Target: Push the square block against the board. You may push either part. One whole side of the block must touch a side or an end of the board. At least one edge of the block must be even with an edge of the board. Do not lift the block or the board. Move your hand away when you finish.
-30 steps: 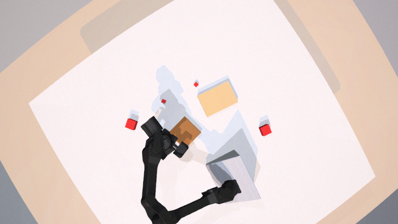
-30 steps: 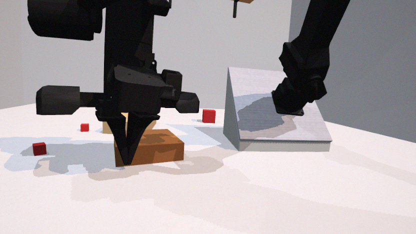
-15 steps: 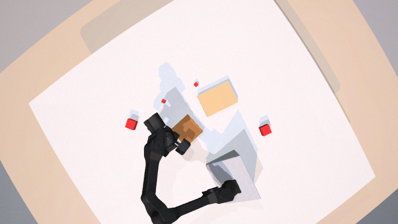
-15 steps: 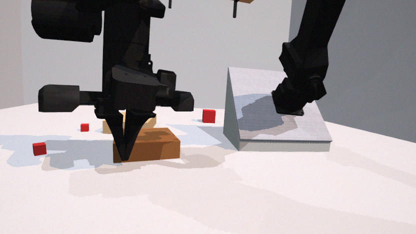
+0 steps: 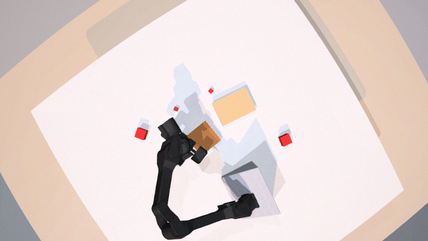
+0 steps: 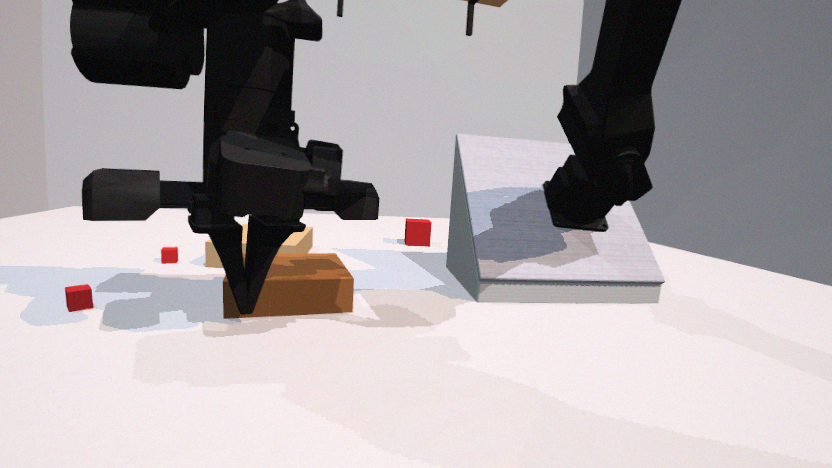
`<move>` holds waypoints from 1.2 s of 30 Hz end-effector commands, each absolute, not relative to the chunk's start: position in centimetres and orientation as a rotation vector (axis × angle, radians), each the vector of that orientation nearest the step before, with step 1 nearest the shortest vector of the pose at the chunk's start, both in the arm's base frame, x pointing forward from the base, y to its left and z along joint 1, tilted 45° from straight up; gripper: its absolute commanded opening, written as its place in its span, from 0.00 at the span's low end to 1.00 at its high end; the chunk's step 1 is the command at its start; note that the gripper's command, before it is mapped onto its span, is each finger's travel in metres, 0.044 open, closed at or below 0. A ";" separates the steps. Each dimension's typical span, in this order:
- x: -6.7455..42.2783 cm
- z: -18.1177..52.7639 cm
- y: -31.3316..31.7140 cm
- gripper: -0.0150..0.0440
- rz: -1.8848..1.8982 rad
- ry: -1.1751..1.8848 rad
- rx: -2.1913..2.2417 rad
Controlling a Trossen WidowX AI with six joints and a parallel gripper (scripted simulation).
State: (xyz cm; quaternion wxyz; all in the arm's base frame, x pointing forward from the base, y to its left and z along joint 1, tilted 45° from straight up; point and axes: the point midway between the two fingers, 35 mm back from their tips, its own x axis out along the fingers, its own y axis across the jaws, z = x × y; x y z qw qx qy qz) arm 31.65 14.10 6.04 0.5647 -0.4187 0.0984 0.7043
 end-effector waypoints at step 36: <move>30.9 6.8 15.3 0.25 1.667 0.241 -0.978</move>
